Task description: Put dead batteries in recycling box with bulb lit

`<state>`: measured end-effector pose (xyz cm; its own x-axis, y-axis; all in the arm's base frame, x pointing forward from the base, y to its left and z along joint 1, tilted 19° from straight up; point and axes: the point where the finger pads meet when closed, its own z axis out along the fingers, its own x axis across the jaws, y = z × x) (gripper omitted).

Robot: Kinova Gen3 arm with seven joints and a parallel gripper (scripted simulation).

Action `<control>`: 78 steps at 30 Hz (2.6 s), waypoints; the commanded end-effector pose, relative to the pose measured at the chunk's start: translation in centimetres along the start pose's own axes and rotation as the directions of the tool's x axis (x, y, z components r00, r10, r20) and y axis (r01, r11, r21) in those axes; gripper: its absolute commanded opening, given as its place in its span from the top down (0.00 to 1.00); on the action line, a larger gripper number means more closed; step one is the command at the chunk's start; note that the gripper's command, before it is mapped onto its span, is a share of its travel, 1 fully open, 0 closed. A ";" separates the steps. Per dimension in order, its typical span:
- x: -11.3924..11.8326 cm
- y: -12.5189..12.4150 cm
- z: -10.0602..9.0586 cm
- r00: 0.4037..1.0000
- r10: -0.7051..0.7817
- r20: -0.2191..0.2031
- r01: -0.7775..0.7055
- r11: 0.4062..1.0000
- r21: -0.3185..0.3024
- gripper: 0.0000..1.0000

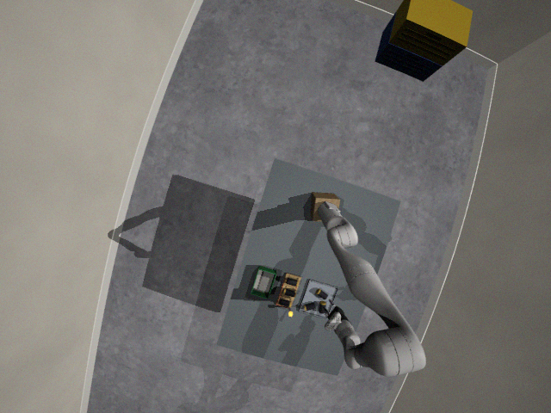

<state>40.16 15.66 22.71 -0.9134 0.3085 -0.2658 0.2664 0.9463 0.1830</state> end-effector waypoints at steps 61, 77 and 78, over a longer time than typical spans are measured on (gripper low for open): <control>0.0 0.1 8.6 1.000 0.001 0.001 -0.001 1.000 -0.001 0.10; -0.1 0.1 8.6 1.000 0.001 0.001 -0.001 1.000 -0.001 0.10; -0.1 0.1 8.6 1.000 0.001 0.001 -0.001 1.000 -0.001 0.10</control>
<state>42.85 16.54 14.54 -0.9133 0.3089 -0.2654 0.2668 0.9462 0.1830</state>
